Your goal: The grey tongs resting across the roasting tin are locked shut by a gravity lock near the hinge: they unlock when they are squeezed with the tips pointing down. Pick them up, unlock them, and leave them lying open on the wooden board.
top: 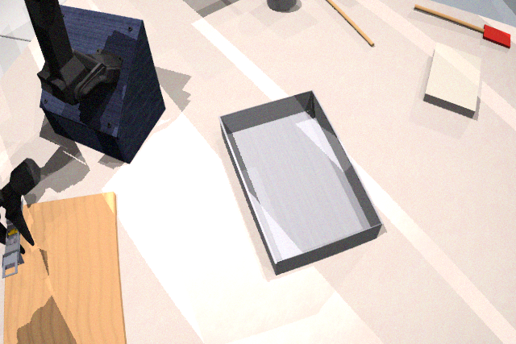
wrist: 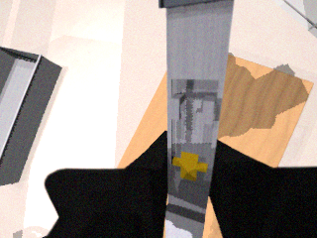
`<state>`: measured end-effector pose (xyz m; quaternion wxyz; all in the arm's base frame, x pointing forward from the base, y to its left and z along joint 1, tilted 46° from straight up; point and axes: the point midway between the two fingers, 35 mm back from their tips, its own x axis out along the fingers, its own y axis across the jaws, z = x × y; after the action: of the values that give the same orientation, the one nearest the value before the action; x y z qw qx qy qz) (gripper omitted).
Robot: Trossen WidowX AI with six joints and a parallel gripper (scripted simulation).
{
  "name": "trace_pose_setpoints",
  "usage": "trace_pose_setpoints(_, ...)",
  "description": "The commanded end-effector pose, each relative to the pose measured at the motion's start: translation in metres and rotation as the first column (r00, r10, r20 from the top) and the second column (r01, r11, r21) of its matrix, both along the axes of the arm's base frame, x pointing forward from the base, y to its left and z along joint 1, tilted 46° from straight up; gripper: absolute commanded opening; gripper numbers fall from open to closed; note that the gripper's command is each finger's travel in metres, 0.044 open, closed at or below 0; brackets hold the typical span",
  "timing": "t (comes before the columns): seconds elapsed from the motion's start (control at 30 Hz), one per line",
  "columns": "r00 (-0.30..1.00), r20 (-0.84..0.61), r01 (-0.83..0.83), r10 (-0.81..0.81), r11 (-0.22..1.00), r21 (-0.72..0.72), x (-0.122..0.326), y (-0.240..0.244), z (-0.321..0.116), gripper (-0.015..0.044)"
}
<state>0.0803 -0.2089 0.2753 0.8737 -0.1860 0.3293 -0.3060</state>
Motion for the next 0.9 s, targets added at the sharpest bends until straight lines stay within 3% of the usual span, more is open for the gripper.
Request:
trace_pose_setpoints(0.0,0.999,-0.032,0.030,-0.029,0.999,0.032,0.002,-0.002,0.000,-0.0150)
trace_pose_setpoints(0.87,0.937,-0.285,0.241,-0.201,0.964,0.113,0.009,-0.014,-0.009,-0.0150)
